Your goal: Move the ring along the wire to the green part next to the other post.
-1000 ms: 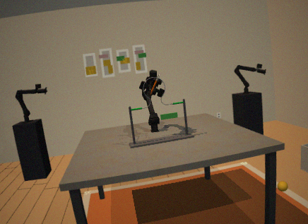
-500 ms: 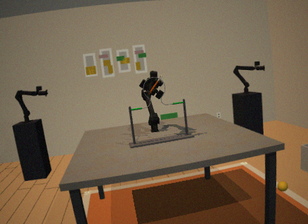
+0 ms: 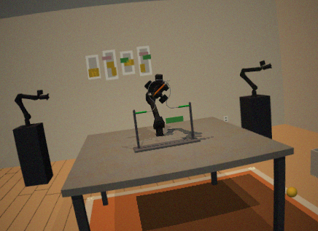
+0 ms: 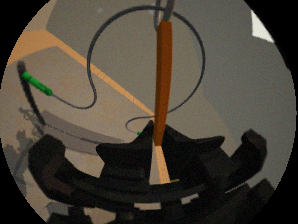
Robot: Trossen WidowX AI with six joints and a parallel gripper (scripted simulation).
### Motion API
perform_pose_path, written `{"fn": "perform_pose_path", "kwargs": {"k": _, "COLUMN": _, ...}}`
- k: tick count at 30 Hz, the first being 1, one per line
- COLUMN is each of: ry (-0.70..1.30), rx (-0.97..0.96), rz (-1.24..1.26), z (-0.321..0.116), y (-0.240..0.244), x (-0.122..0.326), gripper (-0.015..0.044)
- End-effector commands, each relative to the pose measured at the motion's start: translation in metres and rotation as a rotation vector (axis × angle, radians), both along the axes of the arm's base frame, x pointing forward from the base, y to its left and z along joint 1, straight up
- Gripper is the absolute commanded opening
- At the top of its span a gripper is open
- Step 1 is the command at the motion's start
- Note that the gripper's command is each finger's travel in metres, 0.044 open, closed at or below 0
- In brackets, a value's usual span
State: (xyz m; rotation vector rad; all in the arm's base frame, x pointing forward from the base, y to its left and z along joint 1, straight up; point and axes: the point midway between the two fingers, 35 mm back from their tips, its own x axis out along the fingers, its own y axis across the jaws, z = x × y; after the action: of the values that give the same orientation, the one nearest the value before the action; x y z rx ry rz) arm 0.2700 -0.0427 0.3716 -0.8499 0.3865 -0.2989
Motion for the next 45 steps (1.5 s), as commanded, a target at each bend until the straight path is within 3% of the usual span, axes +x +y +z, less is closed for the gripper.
{"fn": "perform_pose_path", "kwargs": {"k": 1, "ry": 0.005, "rx": -0.047, "rz": -0.002, "z": -0.002, "y": -0.001, "x": 0.0, "gripper": -0.015}}
{"fn": "perform_pose_path", "kwargs": {"k": 45, "ry": -0.015, "rx": -0.606, "rz": -0.008, "z": 0.015, "y": -0.009, "x": 0.0, "gripper": -0.015}}
